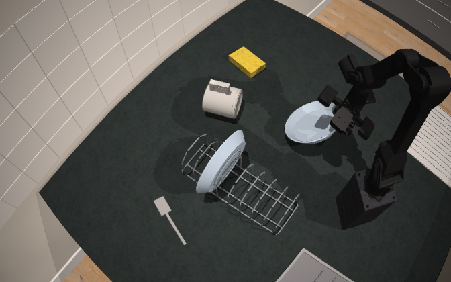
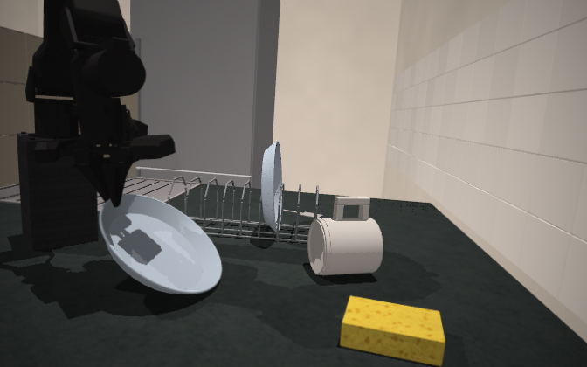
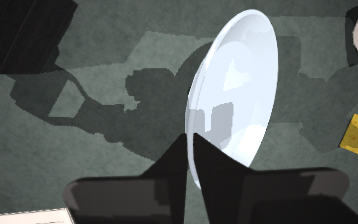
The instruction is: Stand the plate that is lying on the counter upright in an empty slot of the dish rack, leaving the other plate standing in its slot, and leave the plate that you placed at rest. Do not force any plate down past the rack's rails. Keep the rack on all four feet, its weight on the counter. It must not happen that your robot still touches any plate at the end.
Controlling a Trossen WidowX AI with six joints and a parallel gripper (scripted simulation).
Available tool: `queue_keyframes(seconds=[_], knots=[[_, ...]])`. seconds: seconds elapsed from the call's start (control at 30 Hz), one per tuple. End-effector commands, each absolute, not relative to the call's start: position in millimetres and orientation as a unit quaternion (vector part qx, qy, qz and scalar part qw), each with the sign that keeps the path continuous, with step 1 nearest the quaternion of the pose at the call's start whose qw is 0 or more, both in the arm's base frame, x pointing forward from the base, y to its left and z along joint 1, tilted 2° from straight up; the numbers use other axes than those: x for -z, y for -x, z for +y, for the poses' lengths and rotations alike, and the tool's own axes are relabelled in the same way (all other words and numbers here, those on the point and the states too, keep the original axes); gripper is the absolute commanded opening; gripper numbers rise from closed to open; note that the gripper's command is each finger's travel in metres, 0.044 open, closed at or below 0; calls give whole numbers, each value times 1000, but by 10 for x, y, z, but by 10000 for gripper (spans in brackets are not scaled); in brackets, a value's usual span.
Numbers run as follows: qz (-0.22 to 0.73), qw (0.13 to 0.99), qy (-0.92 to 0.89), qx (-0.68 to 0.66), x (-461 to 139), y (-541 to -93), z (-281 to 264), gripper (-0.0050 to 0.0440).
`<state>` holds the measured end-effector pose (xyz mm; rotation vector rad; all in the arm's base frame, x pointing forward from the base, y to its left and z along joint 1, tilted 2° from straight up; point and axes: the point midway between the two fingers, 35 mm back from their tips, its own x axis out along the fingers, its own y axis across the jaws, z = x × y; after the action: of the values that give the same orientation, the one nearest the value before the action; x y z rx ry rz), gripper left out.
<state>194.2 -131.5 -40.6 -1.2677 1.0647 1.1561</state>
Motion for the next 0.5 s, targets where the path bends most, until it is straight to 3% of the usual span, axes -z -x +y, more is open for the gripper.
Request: queue_keyframes(seconds=[0.0, 0.47], knots=[[452, 549, 520, -472, 327, -1966, -1355, 0], [466, 596, 472, -452, 164, -1959, -1371, 0]])
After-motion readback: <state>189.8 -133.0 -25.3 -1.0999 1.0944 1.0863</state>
